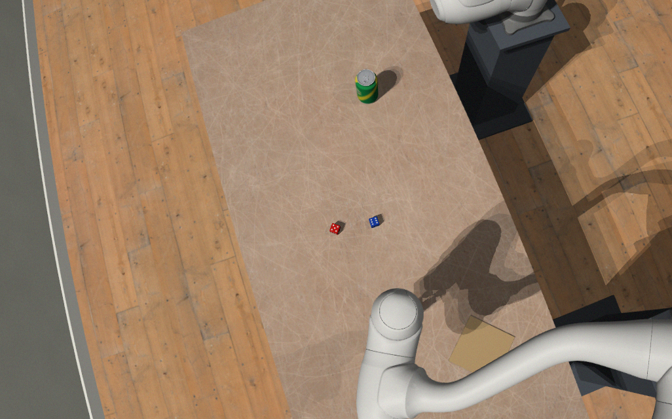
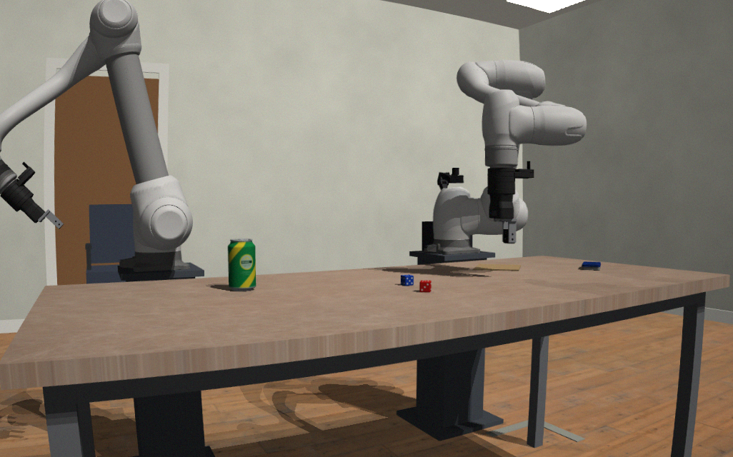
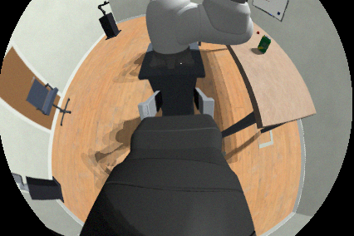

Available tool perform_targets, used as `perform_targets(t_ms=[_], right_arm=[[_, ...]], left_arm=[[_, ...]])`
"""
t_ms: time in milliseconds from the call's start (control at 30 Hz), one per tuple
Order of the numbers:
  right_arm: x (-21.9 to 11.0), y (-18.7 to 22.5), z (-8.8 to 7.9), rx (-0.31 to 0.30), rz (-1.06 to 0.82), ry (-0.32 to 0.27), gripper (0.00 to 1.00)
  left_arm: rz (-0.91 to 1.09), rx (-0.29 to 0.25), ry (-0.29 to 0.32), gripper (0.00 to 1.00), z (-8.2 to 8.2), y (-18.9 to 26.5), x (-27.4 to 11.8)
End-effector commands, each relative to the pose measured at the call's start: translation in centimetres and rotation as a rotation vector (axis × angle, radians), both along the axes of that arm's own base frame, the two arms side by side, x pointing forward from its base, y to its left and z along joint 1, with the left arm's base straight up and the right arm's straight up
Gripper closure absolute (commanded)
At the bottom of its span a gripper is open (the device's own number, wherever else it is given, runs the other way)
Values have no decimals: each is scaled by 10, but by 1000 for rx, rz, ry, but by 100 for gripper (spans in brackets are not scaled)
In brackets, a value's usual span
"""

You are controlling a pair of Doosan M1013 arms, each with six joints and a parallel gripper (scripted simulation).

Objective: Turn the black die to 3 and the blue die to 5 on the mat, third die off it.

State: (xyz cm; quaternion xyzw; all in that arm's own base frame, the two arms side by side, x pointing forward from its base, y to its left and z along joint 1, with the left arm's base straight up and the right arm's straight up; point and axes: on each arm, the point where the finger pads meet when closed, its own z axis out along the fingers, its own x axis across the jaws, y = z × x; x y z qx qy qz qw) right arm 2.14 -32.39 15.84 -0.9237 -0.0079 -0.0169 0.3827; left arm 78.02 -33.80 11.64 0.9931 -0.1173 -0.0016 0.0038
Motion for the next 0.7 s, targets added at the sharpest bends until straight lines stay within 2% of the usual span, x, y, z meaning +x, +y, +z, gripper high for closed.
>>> perform_targets(t_ms=[0, 67, 167, 233, 667], right_arm=[[0, 0, 0, -1, 0, 0, 0], [0, 0, 0, -1, 0, 0, 0], [0, 0, 0, -1, 0, 0, 0], [0, 0, 0, -1, 0, 0, 0], [0, 0, 0, -1, 0, 0, 0]], left_arm=[[157, 7, -3, 51, 1, 1, 0], [250, 7, -3, 51, 0, 2, -1], [261, 7, -3, 51, 0, 2, -1], [409, 8, -3, 51, -1, 2, -2], [847, 8, -1, 51, -2, 0, -3]])
